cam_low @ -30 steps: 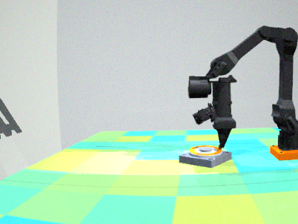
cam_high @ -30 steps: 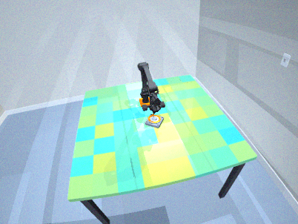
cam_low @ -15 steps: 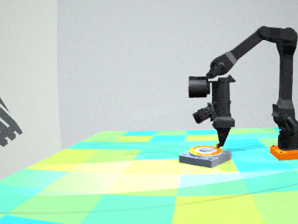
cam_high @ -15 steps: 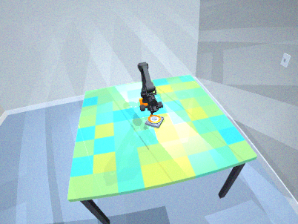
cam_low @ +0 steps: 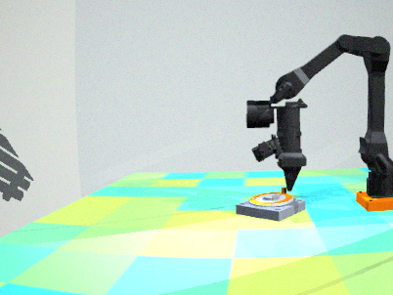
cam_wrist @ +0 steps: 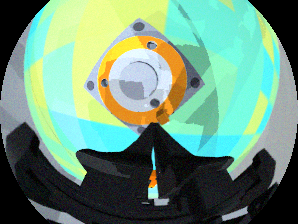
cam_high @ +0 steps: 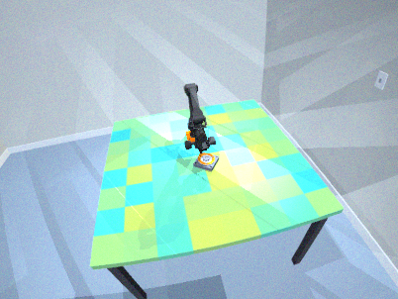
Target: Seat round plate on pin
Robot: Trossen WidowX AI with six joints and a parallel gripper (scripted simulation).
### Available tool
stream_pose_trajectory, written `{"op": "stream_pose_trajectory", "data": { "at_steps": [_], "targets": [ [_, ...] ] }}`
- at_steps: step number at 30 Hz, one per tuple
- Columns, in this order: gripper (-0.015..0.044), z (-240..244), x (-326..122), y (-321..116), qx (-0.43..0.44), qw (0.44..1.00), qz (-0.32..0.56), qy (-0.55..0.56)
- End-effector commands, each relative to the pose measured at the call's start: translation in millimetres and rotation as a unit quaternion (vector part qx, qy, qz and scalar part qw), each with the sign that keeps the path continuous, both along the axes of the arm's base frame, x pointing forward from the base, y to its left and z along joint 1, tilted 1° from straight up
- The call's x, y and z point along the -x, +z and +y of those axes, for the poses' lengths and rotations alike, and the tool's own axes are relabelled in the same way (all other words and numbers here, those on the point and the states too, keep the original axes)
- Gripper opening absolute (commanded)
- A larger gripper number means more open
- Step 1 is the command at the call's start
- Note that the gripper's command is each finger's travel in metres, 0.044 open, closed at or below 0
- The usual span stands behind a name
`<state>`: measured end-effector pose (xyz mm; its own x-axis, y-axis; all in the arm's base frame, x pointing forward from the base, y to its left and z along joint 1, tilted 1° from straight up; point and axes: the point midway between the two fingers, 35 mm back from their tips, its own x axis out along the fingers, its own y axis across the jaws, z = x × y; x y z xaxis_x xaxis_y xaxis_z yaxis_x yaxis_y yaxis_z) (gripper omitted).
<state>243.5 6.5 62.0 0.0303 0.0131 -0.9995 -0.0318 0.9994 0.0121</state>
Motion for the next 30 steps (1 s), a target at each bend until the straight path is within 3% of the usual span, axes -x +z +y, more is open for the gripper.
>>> {"op": "stream_pose_trajectory", "data": {
  "at_steps": [1,11,22,30],
  "targets": [
    [0.0,-3.7,-1.9,0.5,0.002,1.0,0.0,0.002],
    [0.0,-8.8,-5.8,-0.1,0.002,1.0,0.0,0.002],
    [0.0,-7.7,-4.1,42.9,0.002,1.0,0.0,0.002],
    [0.0,-7.6,-5.5,36.0,0.001,1.0,-0.002,-0.001]
  ]
}}
